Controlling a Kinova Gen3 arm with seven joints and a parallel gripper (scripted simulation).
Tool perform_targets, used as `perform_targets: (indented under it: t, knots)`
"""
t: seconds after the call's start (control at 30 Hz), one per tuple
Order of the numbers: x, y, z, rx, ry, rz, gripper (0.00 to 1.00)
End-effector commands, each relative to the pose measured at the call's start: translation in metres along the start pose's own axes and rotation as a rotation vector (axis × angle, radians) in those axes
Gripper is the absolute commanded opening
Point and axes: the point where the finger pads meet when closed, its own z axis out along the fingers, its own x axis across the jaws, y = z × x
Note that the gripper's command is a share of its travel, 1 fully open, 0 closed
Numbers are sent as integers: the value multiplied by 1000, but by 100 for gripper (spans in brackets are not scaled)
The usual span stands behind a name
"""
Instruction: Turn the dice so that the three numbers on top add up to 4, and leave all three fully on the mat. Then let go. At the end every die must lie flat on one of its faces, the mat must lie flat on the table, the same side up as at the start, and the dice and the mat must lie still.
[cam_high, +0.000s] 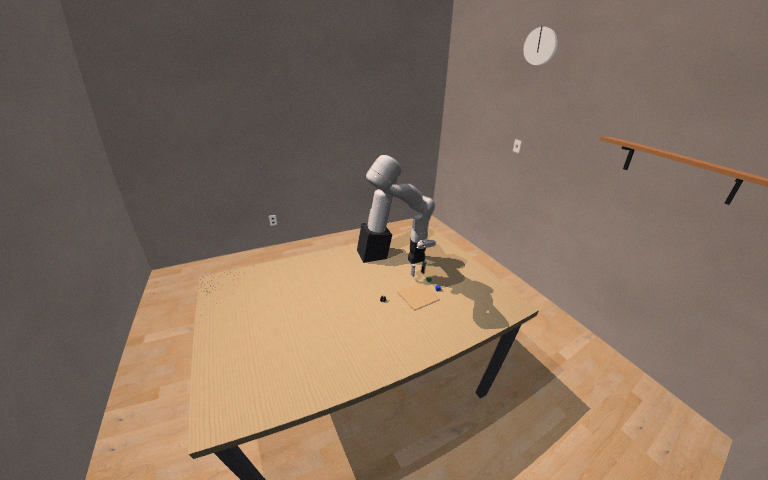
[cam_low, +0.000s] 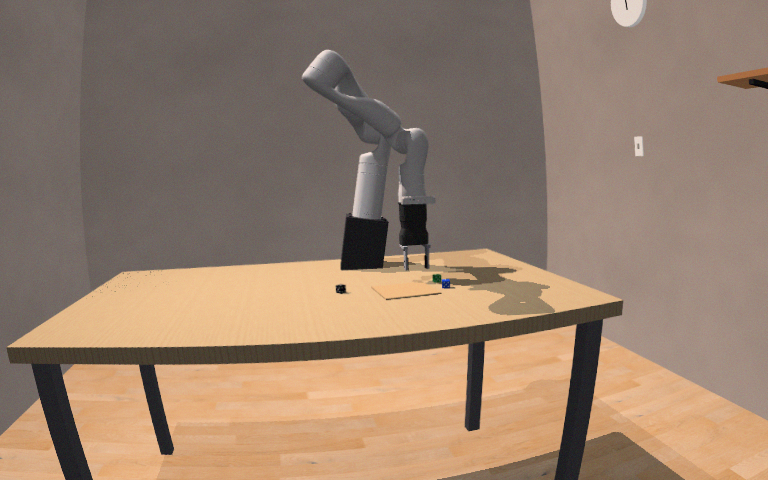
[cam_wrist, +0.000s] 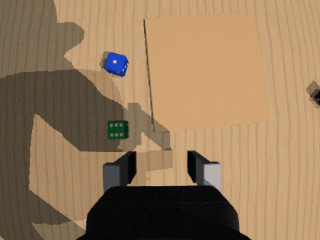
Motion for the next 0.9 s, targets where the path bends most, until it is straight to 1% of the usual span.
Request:
perform_targets:
  t: [0.0, 0.2, 0.4, 0.87]
  knots:
    - [-11, 3, 1, -3, -1, -17, 100]
    - [-27, 5, 1, -3, -1, -17, 100]
    - [-39, 7, 1, -3, -1, -17, 100]
    - [-47, 8, 1, -3, -1, -17, 100]
